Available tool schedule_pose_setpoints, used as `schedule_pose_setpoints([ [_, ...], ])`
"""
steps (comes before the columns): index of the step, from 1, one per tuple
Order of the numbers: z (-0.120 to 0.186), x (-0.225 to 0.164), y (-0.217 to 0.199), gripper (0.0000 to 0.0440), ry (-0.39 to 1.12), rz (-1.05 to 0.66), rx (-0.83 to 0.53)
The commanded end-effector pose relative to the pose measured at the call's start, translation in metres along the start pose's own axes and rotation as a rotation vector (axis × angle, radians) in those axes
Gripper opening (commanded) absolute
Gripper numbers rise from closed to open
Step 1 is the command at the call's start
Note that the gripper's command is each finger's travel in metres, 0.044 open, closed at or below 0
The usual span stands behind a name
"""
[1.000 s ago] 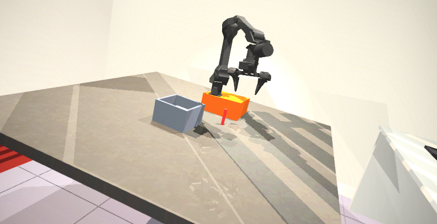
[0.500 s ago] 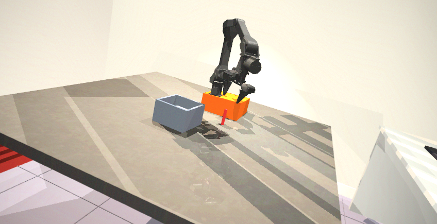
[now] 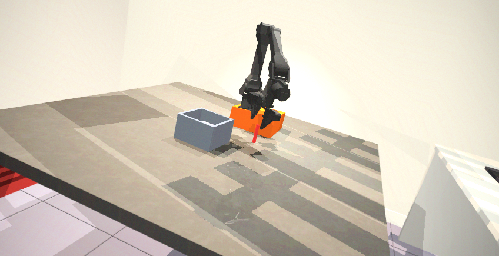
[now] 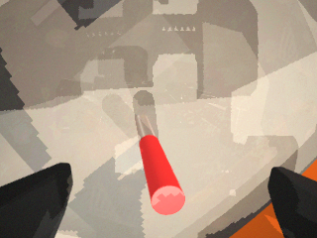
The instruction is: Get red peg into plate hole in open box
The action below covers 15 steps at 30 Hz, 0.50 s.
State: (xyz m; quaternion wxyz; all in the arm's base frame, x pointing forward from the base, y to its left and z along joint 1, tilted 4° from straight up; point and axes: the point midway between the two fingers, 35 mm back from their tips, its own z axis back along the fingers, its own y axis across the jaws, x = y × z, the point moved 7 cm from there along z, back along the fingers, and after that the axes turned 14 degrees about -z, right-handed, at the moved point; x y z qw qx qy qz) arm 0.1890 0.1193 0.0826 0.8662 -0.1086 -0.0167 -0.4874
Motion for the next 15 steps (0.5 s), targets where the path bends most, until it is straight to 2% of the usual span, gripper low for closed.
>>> schedule_pose_setpoints([
  [1, -0.013, -0.001, -0.001, 0.04, -0.006, -0.033, 0.005],
  [10, -0.043, -0.006, -0.002, 0.0377, -0.002, -0.102, 0.043],
  [12, -0.048, -0.007, -0.004, 0.0347, 0.001, -0.114, 0.042],
  [15, -0.055, -0.009, -0.006, 0.028, 0.011, -0.134, 0.034],
])
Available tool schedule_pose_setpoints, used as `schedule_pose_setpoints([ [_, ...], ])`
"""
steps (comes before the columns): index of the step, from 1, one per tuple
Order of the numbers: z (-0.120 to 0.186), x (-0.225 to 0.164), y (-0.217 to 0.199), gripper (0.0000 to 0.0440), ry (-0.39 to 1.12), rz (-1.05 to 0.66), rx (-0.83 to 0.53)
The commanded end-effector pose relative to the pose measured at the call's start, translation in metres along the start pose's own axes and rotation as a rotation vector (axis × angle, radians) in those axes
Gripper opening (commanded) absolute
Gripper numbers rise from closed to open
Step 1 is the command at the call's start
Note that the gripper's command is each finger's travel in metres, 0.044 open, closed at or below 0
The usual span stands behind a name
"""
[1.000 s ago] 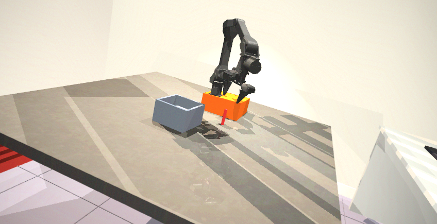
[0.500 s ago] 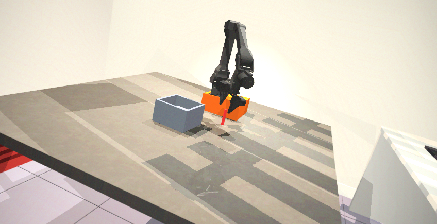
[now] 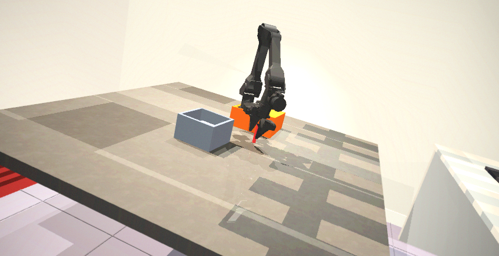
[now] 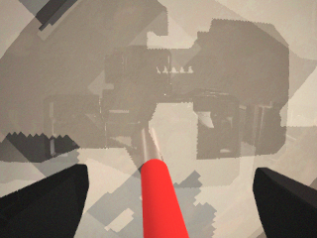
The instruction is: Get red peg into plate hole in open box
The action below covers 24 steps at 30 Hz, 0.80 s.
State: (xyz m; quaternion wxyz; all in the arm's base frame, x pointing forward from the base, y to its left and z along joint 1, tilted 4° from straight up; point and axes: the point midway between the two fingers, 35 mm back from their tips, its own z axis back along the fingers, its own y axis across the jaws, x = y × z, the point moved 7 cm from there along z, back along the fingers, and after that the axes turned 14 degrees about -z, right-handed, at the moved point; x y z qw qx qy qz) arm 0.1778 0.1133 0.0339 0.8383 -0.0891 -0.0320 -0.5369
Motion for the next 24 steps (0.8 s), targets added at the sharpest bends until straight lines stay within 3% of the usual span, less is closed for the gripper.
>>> schedule_pose_setpoints([
  [1, -0.006, -0.001, -0.003, 0.0255, 0.013, -0.023, -0.011],
  [11, -0.009, 0.001, 0.0, 0.0, 0.079, -0.041, -0.042],
  [24, 0.018, 0.019, 0.001, 0.0, -0.034, 0.016, 0.035],
])
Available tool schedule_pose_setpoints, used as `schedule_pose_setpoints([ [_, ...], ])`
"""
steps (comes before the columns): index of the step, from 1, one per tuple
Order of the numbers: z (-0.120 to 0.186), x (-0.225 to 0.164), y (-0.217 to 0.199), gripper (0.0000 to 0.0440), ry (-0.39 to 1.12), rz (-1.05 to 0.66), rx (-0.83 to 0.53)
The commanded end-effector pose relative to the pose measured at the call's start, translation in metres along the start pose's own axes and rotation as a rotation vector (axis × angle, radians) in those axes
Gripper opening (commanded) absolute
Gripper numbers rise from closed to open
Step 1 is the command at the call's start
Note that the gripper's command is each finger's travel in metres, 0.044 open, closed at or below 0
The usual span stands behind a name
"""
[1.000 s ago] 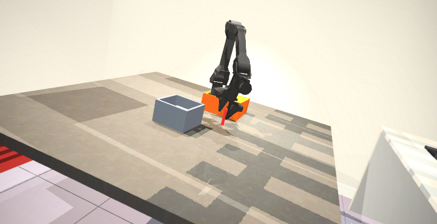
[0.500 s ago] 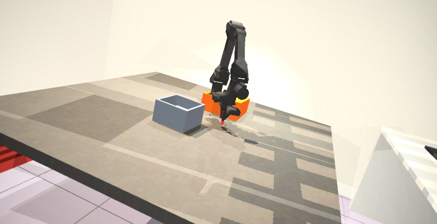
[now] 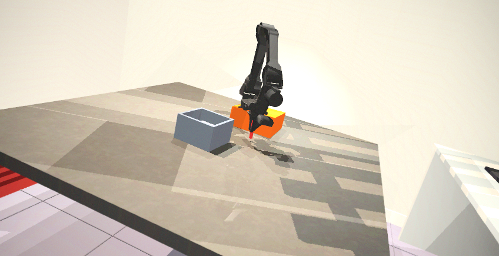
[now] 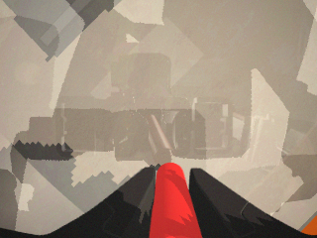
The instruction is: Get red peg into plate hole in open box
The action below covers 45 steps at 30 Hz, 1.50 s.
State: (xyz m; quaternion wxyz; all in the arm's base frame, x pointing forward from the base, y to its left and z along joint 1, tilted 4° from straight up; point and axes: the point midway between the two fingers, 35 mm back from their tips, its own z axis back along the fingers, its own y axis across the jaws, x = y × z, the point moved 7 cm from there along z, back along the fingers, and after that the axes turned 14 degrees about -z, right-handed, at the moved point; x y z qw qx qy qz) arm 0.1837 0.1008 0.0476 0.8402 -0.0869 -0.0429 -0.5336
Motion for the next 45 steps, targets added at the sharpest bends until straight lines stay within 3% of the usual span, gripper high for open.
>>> schedule_pose_setpoints([
  [1, 0.009, 0.005, 0.003, 0.0, -0.024, 0.015, 0.025],
  [29, 0.077, 0.071, 0.033, 0.0, -0.168, 0.08, 0.109],
  [45, 0.086, 0.135, 0.046, 0.0, -0.146, -0.007, 0.104],
])
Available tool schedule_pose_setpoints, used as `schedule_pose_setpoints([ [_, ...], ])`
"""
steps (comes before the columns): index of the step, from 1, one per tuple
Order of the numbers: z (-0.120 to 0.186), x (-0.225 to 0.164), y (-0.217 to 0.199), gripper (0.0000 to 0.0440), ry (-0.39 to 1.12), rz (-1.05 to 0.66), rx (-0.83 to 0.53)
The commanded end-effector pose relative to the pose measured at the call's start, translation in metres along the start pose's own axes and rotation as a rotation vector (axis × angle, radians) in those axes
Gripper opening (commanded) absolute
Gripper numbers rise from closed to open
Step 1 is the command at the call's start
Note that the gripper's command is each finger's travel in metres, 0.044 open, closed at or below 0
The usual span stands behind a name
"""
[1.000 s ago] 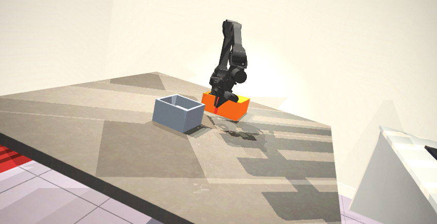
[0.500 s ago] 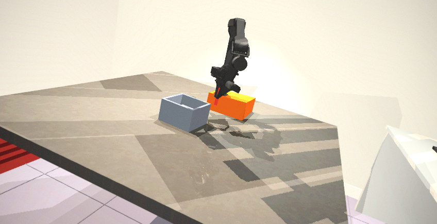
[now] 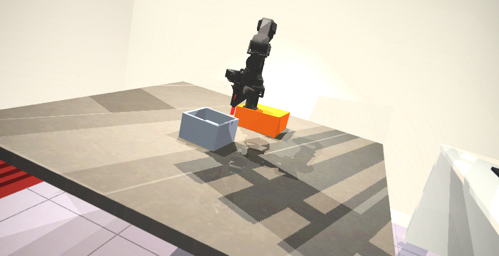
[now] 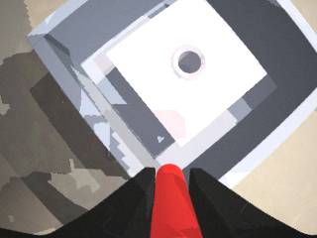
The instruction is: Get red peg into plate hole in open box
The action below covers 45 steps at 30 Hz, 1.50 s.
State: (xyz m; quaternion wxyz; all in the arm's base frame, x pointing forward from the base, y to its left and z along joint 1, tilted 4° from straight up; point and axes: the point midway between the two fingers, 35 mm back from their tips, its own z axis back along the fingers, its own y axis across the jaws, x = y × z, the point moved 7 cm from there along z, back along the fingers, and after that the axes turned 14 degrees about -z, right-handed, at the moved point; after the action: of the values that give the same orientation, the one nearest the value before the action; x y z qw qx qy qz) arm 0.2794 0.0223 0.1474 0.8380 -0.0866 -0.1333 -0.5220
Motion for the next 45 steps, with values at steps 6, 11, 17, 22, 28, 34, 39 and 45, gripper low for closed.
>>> schedule_pose_setpoints([
  [6, -0.01, 0.033, 0.003, 0.0, 0.022, -0.054, 0.002],
  [11, -0.021, 0.05, 0.003, 0.0, 0.037, -0.089, -0.003],
  [17, -0.037, 0.065, 0.004, 0.0, 0.06, -0.12, -0.011],
  [22, -0.055, 0.069, 0.003, 0.001, 0.082, -0.131, -0.023],
  [28, -0.076, 0.07, 0.0, 0.0135, 0.107, -0.11, -0.05],
  [34, -0.089, 0.08, 0.008, 0.0255, 0.109, -0.092, -0.058],
  [39, -0.093, 0.093, 0.014, 0.0343, 0.092, -0.079, -0.053],
  [45, -0.095, 0.11, 0.02, 0.044, 0.057, -0.075, -0.035],
])
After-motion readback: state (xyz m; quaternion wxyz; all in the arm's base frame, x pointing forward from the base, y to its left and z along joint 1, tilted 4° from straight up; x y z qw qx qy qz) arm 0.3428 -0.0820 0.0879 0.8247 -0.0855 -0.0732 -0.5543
